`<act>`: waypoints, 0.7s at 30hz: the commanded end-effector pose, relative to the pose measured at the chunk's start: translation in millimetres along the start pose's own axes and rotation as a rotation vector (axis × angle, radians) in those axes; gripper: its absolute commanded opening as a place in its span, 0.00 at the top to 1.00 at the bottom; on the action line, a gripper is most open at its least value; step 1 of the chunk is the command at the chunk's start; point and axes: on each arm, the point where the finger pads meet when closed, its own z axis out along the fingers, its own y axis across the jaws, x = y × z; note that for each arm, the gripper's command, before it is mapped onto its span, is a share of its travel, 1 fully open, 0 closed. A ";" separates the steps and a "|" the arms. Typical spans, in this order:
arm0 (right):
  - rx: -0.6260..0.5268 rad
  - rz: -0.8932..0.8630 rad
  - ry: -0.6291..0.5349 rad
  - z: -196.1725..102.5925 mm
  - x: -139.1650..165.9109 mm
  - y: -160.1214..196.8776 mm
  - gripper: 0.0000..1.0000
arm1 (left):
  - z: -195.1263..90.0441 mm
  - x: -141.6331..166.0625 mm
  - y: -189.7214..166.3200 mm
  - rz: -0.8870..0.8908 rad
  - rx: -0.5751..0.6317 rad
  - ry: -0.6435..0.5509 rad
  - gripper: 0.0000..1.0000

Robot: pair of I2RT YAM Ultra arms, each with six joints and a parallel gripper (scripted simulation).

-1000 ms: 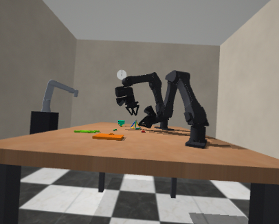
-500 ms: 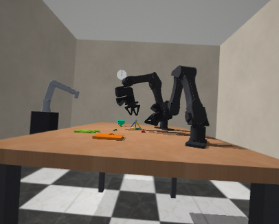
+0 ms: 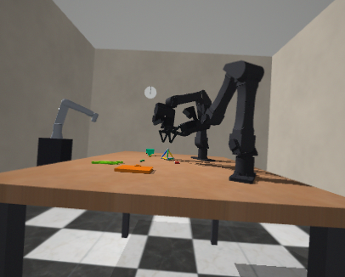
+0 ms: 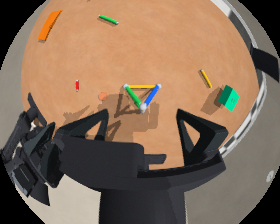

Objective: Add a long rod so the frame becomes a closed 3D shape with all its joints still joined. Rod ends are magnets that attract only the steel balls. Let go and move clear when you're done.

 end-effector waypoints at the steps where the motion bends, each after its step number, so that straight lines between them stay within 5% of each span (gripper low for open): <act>1: -0.005 0.022 -0.225 -5.7 -12.1 -2.2 0.00 | -9.4 -43.5 12.9 0.158 0.068 0.034 0.86; 7: -0.004 0.029 -0.421 -6.2 9.3 -1.7 0.00 | -39.8 -156.5 47.9 0.197 0.122 -0.107 0.86; 21: -0.001 0.032 -0.578 -0.7 32.4 -1.1 0.00 | -57.6 -254.5 91.9 0.261 0.104 -0.223 0.86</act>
